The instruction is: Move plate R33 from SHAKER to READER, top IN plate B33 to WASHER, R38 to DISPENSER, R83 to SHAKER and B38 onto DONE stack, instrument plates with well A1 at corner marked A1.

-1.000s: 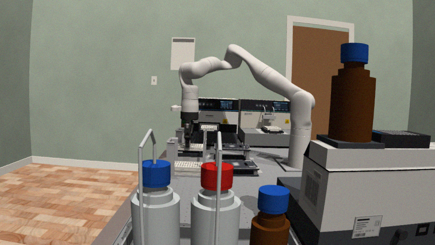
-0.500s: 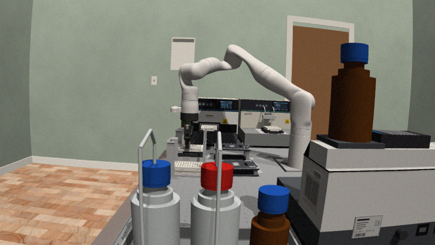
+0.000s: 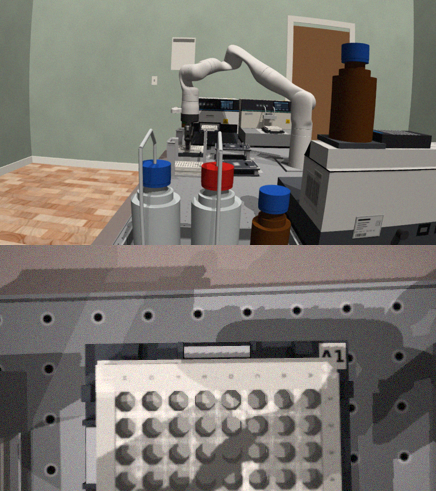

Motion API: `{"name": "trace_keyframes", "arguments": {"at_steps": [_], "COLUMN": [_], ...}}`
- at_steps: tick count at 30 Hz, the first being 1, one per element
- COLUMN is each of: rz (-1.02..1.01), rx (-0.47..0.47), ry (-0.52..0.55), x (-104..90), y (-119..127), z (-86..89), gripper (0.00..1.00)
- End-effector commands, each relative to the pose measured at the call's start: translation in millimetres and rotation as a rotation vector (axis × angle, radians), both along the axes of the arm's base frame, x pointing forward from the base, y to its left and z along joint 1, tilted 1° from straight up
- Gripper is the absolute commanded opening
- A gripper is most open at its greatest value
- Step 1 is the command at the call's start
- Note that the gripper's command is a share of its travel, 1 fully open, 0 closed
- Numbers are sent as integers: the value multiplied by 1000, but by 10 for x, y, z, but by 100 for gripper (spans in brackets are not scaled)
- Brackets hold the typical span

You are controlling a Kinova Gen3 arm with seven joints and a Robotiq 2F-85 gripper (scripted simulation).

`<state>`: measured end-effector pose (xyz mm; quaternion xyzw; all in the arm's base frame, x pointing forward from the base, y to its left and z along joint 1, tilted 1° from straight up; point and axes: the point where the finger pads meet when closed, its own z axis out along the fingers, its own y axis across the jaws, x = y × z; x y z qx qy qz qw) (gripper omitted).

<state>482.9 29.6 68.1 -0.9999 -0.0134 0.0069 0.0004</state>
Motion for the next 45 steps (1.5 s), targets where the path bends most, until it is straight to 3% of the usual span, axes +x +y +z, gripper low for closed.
{"name": "trace_keyframes", "arguments": {"at_steps": [1,15,16,34,45], "rz": [1,2,3,2,4], "rx": [-4,-2,-5,-2,-1], "ry": [-5,-2,-2,-2,1], "x": [5,0,-5,-2,-4], "y": [1,1,-1,1,-5], "z": [-31,-24,-10,-9,134], "gripper": [94,94,100,100,100]}}
